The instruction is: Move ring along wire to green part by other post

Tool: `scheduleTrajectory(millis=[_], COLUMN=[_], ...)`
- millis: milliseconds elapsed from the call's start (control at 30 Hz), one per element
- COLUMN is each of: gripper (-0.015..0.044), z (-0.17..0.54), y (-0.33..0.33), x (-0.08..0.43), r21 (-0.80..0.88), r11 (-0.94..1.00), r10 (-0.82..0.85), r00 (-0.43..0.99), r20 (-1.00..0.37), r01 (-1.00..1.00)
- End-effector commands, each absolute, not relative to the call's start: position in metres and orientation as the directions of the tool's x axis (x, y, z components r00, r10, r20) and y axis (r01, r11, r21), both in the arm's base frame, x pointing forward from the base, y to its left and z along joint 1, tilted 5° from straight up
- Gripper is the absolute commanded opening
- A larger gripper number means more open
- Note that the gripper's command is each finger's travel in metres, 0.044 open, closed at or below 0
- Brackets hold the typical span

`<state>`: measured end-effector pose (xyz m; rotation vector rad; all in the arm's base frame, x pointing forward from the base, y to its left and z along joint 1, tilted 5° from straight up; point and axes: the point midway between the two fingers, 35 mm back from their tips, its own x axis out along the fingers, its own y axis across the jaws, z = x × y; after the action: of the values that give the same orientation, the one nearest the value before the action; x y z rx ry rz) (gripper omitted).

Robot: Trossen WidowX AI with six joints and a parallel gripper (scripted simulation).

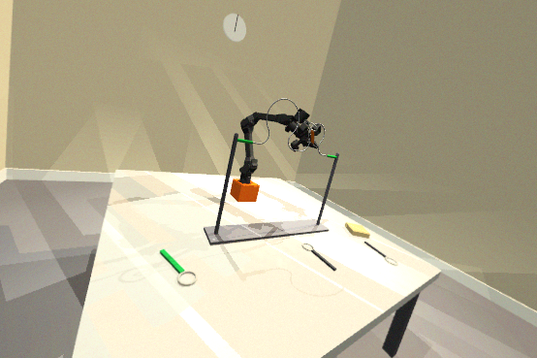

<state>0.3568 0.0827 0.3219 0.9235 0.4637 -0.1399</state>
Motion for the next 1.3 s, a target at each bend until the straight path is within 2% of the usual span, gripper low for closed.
scheduleTrajectory(millis=[0, 667, 1267], gripper=[-0.015, -0.015, -0.015], z=[0.322, 0.306, 0.299], y=[0.08, 0.058, 0.035], x=[0.356, 0.35, 0.344], r21=[0.689, 0.36, 0.005], r11=[0.653, 0.865, 0.938], r10=[0.051, -0.122, -0.294], r00=[0.89, 0.843, 0.8], r20=[-0.454, -0.525, -0.523], r01=[0.314, 0.349, 0.347])
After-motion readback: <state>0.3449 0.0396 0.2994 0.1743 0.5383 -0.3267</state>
